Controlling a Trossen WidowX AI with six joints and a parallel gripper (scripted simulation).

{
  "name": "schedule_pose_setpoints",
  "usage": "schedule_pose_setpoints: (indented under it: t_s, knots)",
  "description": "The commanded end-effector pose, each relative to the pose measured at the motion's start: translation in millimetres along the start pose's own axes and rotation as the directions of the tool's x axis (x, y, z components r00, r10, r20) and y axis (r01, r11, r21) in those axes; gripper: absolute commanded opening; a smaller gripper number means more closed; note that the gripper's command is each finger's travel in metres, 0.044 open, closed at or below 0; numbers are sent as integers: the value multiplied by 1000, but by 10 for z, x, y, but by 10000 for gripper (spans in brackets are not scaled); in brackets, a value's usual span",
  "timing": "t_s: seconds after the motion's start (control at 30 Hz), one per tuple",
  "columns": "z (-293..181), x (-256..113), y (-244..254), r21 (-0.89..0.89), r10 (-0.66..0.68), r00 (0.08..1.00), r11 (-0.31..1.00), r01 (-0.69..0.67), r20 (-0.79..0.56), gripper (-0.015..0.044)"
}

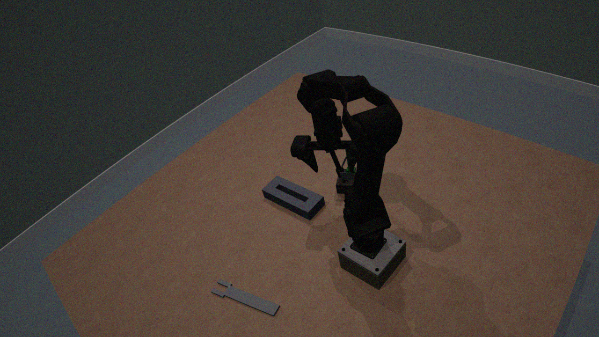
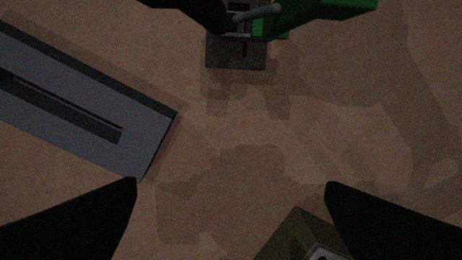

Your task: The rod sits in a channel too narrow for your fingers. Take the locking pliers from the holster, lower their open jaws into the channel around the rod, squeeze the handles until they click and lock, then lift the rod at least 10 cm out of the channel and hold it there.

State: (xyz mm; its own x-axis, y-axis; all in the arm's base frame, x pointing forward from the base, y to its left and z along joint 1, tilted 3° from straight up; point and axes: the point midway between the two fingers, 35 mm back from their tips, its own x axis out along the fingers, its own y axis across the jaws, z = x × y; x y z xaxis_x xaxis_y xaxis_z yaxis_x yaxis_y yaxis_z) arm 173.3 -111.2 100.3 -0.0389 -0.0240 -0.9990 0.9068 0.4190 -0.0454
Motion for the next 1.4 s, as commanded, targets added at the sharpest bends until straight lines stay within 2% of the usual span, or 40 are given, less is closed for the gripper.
schedule_pose_setpoints:
  t_s: [0.0, 0.23, 0.47, 0.8, 1.37]
  knots:
    - [146, 4, 11, -5, 3, 1000, 1000, -3, 9, 440]
    - [408, 49, 11, -5, 2, 1000, 1000, -2, 11, 440]
    - [439, 51, 11, -5, 2, 1000, 1000, -2, 11, 440]
    - [820, 43, 11, -4, 2, 1000, 1000, -2, 14, 440]
    - [826, 224, 13, -4, 2, 1000, 1000, -2, 14, 440]
